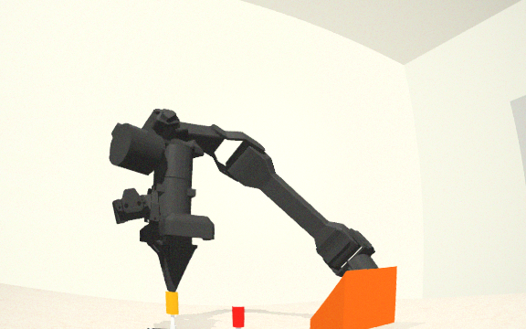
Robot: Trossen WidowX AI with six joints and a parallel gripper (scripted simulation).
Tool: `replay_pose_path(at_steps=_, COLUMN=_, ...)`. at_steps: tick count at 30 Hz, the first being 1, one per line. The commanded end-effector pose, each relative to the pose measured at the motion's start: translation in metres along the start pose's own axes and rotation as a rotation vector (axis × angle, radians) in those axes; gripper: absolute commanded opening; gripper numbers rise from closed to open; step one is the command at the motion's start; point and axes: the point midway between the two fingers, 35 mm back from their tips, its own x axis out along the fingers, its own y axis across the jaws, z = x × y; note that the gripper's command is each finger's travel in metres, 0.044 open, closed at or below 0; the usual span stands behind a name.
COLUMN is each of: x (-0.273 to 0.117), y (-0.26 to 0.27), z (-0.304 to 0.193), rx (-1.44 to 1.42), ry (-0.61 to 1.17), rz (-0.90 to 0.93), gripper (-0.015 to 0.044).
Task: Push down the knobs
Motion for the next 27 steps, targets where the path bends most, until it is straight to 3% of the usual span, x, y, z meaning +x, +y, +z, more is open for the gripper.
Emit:
replay_pose_path(at_steps=1, x=-0.0002, y=-0.0005, z=-0.0003, rx=-0.005, ry=0.000, rz=-0.004, gripper=0.0000)
replay_pose_path(at_steps=27, x=0.0062, y=-0.0006, z=-0.0004, rx=-0.005, ry=0.000, rz=-0.004, gripper=0.0000)
